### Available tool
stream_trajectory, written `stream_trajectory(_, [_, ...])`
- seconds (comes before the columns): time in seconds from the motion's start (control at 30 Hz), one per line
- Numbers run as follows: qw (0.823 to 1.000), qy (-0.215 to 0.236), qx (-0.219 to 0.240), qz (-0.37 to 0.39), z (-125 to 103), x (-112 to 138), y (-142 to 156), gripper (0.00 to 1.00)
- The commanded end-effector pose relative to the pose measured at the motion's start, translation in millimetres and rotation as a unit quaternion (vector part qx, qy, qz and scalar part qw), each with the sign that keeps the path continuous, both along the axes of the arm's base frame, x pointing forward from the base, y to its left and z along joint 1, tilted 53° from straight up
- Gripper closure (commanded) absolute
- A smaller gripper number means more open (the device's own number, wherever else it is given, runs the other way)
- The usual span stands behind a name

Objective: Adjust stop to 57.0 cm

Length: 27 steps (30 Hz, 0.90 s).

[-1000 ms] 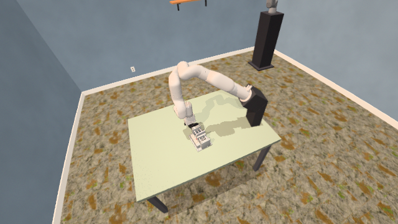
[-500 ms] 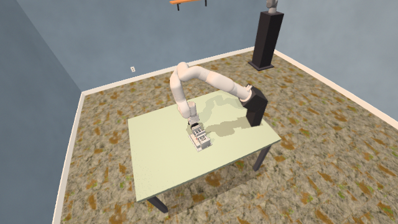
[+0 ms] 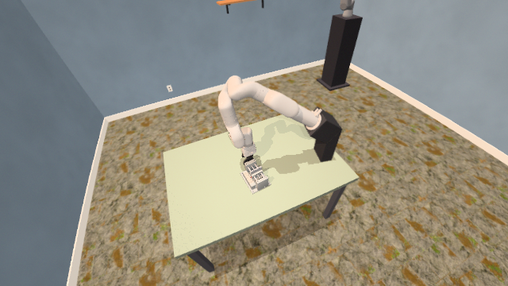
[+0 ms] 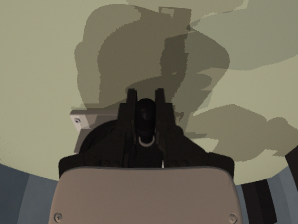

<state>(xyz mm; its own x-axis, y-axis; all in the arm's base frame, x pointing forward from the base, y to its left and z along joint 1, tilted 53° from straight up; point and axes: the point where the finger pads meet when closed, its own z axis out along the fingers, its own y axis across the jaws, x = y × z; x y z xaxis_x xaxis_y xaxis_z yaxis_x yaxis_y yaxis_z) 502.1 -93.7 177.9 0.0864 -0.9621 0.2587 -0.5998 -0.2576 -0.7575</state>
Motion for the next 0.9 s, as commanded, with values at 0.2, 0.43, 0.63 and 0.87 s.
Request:
stream_trajectory(0.2, [1.000, 0.000, 0.000, -0.001, 5.5, -12.1, 0.1, 0.94])
stream_trajectory(0.43, [1.000, 0.000, 0.000, -0.001, 17.8, -21.7, 2.6, 0.94])
stream_trajectory(0.63, [1.000, 0.000, 0.000, -0.001, 29.6, -24.0, 5.5, 0.94])
stream_trajectory(0.87, [1.000, 0.000, 0.000, -0.001, 56.2, -2.7, 14.6, 0.94])
